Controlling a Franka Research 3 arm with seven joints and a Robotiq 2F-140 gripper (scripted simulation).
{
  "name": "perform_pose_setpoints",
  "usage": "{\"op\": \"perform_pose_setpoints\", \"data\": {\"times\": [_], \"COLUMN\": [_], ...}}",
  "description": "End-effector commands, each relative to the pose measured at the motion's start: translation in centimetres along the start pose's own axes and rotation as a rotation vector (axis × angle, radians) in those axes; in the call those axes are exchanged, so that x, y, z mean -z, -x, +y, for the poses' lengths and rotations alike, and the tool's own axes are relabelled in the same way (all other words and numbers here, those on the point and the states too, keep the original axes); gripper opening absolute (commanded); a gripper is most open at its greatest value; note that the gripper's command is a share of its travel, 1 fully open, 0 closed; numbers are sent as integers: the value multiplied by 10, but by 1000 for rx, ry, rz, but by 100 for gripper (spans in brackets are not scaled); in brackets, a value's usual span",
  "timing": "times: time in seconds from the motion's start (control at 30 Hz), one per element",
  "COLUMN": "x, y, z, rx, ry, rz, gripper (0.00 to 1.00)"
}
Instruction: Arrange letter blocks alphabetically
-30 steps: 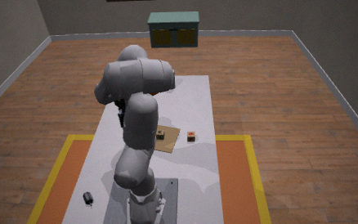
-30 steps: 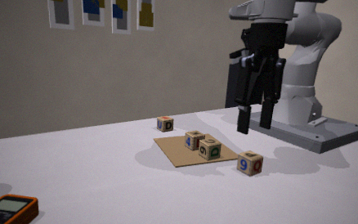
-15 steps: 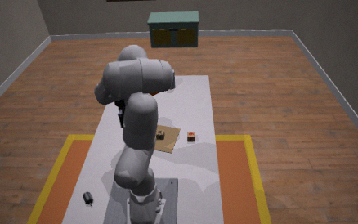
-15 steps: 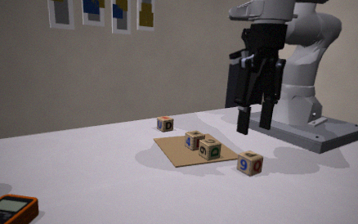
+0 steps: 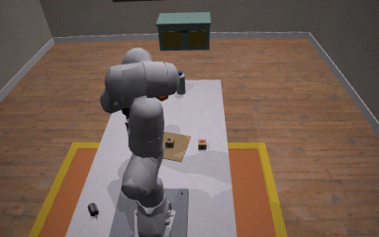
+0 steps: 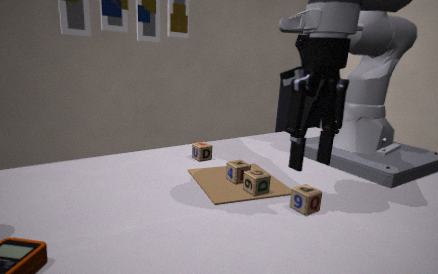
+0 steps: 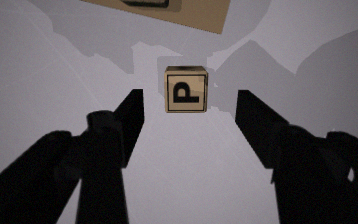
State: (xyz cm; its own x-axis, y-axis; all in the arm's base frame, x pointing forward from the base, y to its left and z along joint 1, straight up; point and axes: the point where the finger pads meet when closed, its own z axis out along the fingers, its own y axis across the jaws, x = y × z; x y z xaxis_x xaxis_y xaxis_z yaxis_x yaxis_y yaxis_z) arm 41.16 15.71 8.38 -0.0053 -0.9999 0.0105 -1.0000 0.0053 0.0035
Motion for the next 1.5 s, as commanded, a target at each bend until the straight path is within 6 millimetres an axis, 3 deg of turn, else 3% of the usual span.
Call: {"op": "perform_pose_setpoints", "data": {"times": [0.0,0.77,1.47], "x": [-5,-33,-37], "y": [2,3,3], "z": [-2,-1,-1], "rx": [11,11,11], "ry": [-5,-5,-5], "rz": [-7,-7,-7], "gripper": [55,55,55]}}
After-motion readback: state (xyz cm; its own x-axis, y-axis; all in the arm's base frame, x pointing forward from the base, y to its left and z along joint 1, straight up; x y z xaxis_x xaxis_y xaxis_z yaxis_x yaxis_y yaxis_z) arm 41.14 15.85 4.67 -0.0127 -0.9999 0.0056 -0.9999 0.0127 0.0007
